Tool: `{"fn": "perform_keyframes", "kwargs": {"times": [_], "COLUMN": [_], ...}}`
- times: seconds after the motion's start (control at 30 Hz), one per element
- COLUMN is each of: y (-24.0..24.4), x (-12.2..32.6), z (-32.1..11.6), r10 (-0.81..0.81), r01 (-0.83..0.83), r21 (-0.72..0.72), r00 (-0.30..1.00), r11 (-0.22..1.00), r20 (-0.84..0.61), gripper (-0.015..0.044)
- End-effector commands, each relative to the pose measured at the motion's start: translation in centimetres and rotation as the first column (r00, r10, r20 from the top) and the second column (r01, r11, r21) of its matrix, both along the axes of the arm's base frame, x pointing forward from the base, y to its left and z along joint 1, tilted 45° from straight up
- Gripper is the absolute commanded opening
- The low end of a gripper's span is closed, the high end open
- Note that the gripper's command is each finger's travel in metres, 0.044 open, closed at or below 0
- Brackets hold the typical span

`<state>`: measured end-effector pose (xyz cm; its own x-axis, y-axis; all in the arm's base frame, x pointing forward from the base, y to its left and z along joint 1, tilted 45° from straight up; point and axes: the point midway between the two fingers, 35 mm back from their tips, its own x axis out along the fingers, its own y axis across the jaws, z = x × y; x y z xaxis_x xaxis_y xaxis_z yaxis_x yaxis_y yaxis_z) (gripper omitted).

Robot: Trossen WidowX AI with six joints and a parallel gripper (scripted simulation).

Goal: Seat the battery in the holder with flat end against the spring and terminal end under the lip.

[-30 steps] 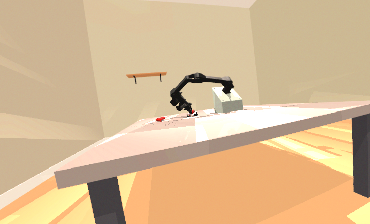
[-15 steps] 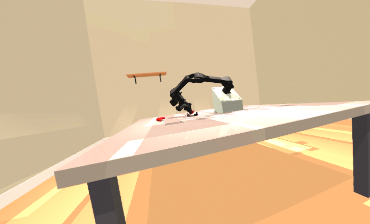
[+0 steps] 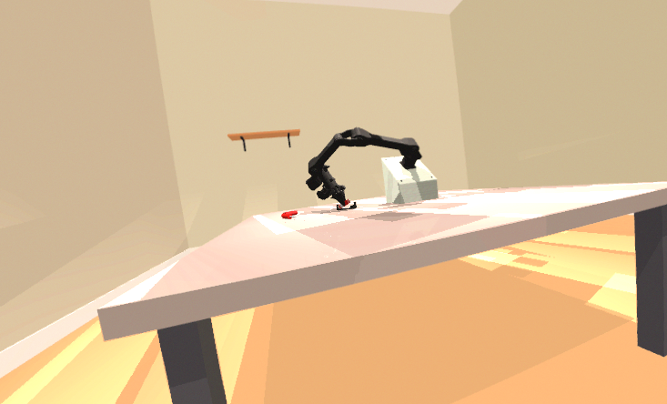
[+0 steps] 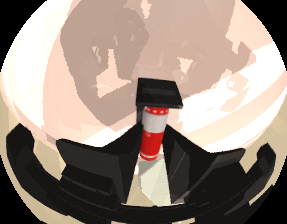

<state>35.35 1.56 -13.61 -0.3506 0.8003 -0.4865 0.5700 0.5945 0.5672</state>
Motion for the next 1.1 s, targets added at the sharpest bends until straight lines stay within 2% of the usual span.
{"fn": "perform_keyframes", "kwargs": {"times": [0.0,1.07], "y": [-0.15,0.11], "x": [0.31,0.23], "z": [-0.39,-0.7], "r10": [-0.003,-0.051], "r01": [0.004,0.059], "r21": [-0.02,-0.097], "r00": [1.0,0.995], "r11": [1.0,0.994], "r20": [0.027,0.082], "gripper": [0.0067,0.0067]}}
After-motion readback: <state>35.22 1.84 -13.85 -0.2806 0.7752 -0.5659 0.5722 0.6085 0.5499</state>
